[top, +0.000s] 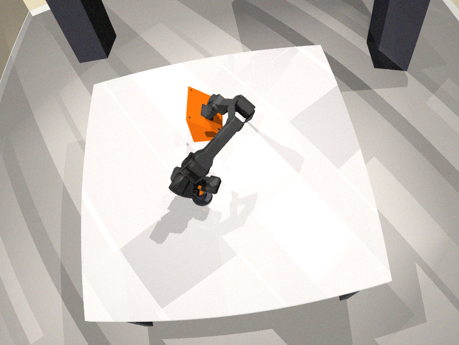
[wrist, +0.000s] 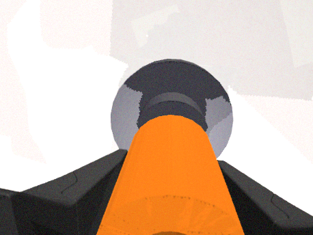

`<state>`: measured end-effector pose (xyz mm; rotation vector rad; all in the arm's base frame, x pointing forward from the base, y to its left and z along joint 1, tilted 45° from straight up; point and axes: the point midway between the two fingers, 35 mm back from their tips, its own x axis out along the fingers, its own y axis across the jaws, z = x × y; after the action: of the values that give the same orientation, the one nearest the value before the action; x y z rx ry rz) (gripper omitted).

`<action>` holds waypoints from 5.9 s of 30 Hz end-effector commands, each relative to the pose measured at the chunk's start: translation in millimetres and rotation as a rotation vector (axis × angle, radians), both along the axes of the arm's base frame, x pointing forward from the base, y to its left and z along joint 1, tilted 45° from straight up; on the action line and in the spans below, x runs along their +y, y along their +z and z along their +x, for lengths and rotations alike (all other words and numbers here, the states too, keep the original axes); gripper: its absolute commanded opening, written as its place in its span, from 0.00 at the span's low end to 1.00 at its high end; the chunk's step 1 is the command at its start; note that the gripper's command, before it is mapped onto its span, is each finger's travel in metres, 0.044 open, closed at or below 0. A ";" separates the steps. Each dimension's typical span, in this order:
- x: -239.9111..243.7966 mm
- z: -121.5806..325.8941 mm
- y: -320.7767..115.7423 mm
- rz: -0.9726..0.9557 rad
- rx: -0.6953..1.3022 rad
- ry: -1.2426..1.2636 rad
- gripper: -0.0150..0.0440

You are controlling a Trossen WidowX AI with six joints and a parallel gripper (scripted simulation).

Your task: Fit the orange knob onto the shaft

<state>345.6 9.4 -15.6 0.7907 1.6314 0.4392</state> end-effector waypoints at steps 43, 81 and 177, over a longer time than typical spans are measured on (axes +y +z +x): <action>-0.2 1.2 -0.3 -0.015 0.156 -0.162 0.25; -0.1 0.4 -1.8 -0.027 0.303 -0.310 0.25; 0.4 -0.2 3.3 -0.051 0.604 -0.613 0.25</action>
<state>344.9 12.1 -15.4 1.4047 1.8165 -0.3036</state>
